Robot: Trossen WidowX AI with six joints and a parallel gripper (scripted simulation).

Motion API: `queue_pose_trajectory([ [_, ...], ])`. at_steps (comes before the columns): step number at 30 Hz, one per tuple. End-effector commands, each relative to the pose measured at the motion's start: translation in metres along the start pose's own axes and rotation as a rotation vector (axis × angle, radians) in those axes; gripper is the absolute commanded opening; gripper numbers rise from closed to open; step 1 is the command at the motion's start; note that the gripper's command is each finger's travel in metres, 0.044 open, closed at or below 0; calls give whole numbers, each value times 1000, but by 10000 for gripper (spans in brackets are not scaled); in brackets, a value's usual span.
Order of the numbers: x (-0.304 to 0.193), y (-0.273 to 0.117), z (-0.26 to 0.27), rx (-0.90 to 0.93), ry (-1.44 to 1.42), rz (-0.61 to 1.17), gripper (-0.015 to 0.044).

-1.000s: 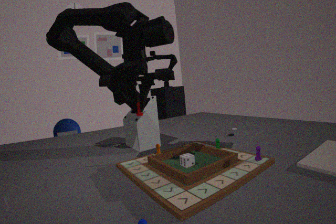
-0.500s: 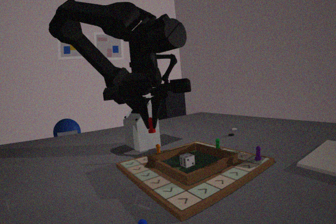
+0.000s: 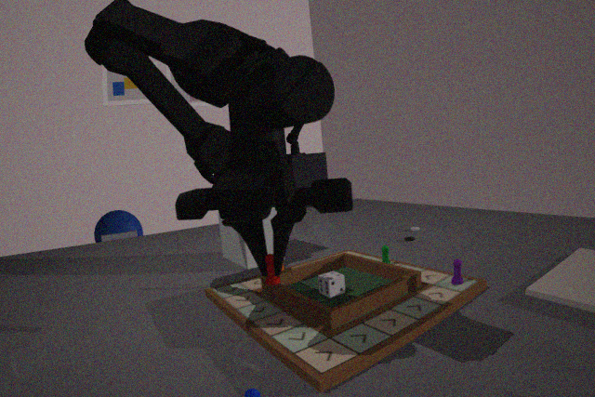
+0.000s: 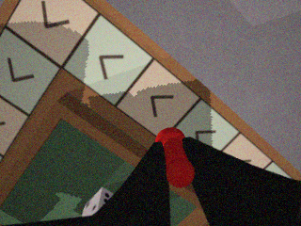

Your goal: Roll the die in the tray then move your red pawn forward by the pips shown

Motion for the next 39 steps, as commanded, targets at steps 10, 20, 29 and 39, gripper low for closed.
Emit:
queue_pose_trajectory([
  [10, 4, 34, 0, -3, 0, -13, 0],
  [20, 4, 44, 0, -3, 0, -13, 0],
  [29, 7, 47, -1, -8, 8, -19, 105],
  [39, 7, 0, 0, -2, 1, -13, 368],
])
Point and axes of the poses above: the point midway between the two fingers, 35 mm back from their tips, its own y axis out along the fingers, its own z axis across the jaws, x = y × z, the point moved 10 cm from there along -y, back along the fingers, and after that the axes turned 10 degrees about -y, right-handed, at the moved point
